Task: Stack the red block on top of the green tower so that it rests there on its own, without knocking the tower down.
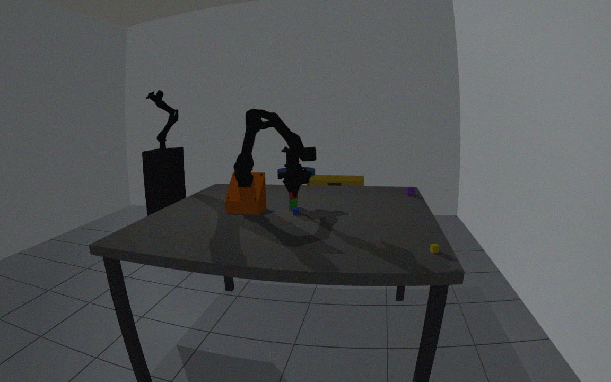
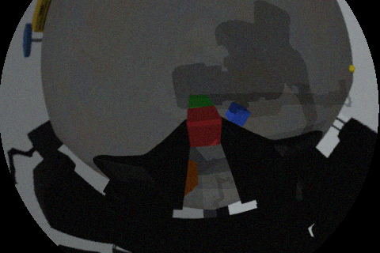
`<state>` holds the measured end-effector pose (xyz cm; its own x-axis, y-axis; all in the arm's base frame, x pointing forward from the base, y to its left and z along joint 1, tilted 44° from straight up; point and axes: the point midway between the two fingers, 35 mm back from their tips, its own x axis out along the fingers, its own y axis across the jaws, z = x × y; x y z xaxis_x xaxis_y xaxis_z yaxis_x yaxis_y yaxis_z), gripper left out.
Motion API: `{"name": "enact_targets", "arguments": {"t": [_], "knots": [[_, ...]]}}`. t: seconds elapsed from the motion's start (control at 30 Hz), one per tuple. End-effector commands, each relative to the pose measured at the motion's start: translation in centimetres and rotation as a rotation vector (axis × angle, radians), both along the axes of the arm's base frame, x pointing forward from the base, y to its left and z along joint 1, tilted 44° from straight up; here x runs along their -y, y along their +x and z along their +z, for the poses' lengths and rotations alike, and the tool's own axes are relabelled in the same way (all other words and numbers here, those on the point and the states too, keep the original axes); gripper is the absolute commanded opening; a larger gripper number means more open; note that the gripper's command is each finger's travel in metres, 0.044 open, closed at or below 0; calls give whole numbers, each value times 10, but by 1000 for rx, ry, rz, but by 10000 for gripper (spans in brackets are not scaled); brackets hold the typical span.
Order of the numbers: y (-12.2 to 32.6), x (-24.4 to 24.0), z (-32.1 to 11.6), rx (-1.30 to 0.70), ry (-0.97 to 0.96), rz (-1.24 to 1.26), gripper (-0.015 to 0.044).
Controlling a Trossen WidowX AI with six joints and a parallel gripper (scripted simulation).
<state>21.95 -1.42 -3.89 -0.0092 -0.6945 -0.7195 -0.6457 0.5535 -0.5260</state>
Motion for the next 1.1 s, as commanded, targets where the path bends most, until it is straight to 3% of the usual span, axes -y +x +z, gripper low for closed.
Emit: {"name": "enact_targets", "arguments": {"t": [0.0,0.37,1.07], "knots": [[0,0,0,-2,0,0,157],[0,0,0,-2,0,0,440],[0,0,0,-2,0,0,440]]}}
